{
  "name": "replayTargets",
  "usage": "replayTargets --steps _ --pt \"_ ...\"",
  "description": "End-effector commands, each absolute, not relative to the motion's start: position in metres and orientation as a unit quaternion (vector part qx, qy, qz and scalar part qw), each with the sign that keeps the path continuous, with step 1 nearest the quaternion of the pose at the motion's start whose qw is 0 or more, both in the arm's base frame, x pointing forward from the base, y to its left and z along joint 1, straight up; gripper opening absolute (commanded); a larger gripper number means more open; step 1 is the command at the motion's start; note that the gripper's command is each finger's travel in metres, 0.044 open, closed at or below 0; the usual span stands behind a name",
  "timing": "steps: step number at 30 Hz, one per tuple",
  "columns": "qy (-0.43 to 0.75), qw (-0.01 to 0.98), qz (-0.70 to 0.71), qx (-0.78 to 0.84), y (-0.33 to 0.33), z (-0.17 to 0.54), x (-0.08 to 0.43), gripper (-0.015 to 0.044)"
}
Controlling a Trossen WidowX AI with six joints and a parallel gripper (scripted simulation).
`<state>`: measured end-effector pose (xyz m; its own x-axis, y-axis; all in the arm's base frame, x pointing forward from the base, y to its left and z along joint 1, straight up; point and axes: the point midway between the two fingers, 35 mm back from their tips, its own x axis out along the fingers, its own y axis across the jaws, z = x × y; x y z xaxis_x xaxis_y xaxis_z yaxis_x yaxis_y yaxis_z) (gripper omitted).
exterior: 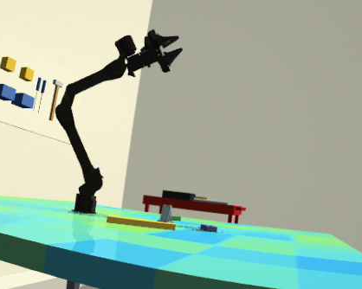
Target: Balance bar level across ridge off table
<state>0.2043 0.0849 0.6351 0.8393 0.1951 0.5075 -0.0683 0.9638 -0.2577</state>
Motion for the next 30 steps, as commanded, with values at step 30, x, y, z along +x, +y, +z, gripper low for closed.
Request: replayTargets --steps 30 --pt "0.171 0.930 0.026 -0.323 0.025 0.393 0.394 0.0315"
